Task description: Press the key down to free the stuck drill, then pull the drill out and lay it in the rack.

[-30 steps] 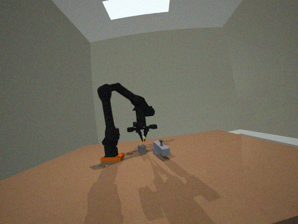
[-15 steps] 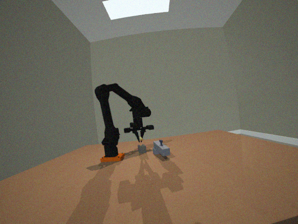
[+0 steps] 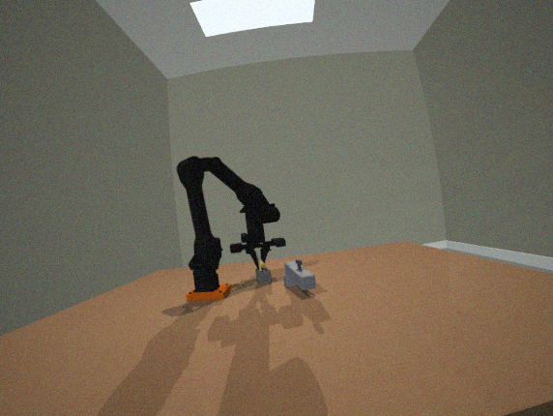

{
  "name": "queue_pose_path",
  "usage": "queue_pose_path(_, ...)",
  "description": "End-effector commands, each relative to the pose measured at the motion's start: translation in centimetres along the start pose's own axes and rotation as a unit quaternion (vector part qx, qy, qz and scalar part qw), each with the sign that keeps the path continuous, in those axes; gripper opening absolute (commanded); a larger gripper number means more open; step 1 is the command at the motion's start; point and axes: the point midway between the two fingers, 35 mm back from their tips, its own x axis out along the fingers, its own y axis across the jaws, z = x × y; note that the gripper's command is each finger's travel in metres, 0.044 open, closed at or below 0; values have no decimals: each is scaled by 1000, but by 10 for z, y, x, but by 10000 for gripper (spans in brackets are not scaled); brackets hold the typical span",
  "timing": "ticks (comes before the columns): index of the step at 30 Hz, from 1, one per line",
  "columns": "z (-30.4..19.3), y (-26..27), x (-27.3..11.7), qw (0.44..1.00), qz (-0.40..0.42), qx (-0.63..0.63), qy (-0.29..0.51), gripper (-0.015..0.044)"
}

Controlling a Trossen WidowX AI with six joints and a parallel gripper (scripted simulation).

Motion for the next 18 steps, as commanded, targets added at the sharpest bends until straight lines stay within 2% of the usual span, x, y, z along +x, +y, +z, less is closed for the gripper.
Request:
queue_pose_path(1, -1, 0, 5, 1000, 1, 2, 3, 0)
queue_pose_path(18, 0, -1, 21, 1000, 1, 2, 3, 0)
